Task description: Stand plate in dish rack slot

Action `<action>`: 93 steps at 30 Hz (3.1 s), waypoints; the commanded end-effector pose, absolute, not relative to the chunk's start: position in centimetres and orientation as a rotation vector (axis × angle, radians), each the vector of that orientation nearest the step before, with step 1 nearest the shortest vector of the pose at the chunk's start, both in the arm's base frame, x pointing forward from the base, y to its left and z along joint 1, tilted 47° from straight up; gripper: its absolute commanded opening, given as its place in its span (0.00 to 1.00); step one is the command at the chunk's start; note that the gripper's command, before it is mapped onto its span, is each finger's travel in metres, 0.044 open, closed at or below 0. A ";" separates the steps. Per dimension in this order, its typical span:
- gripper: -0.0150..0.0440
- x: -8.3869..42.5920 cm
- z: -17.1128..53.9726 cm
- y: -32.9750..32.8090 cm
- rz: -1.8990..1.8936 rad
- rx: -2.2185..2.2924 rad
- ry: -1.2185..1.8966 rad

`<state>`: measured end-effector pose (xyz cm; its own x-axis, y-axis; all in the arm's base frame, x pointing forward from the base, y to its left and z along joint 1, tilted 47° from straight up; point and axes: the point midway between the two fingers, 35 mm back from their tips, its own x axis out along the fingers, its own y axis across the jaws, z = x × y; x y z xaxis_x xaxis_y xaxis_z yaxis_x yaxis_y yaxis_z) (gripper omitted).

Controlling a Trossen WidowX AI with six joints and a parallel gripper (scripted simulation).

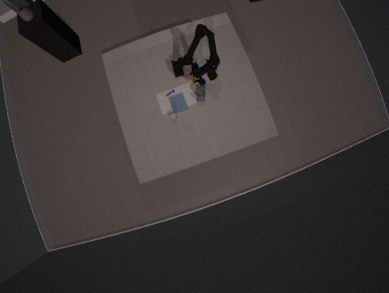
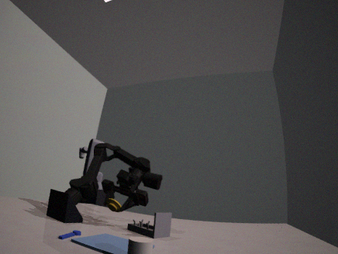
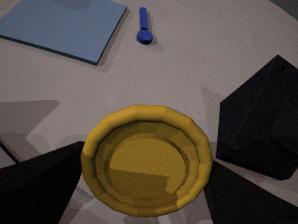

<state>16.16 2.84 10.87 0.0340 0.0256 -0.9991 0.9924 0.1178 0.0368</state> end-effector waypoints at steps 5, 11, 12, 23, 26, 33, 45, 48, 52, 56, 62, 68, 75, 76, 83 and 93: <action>0.25 16.5 10.2 2.5 -1.051 1.038 1.133; 0.25 17.0 10.0 2.3 -1.014 0.959 1.031; 0.25 17.1 10.0 2.3 -1.007 0.947 1.013; 0.25 18.1 10.2 2.4 -0.912 0.844 0.816; 0.25 18.3 10.3 2.5 -0.882 0.823 0.761; 0.25 18.9 10.9 3.0 -0.805 0.789 0.632; 0.25 19.5 12.2 4.1 -0.655 0.763 0.420; 0.25 19.5 12.7 4.5 -0.617 0.766 0.368; 0.25 19.5 13.2 4.9 -0.566 0.774 0.299; 0.25 19.4 13.9 5.4 -0.514 0.786 0.232; 0.25 19.1 14.8 6.0 -0.435 0.813 0.133; 0.25 18.8 15.4 6.4 -0.389 0.831 0.077; 0.25 18.8 15.3 6.4 -0.389 0.831 0.077; 0.25 18.9 15.3 6.5 -0.389 0.831 0.078; 0.25 19.7 14.1 7.5 -0.391 0.828 0.083; 0.25 20.9 13.1 8.0 -0.390 0.835 0.080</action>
<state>20.63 7.99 13.43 0.9265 -0.3050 -0.2202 0.3666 0.6010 0.7102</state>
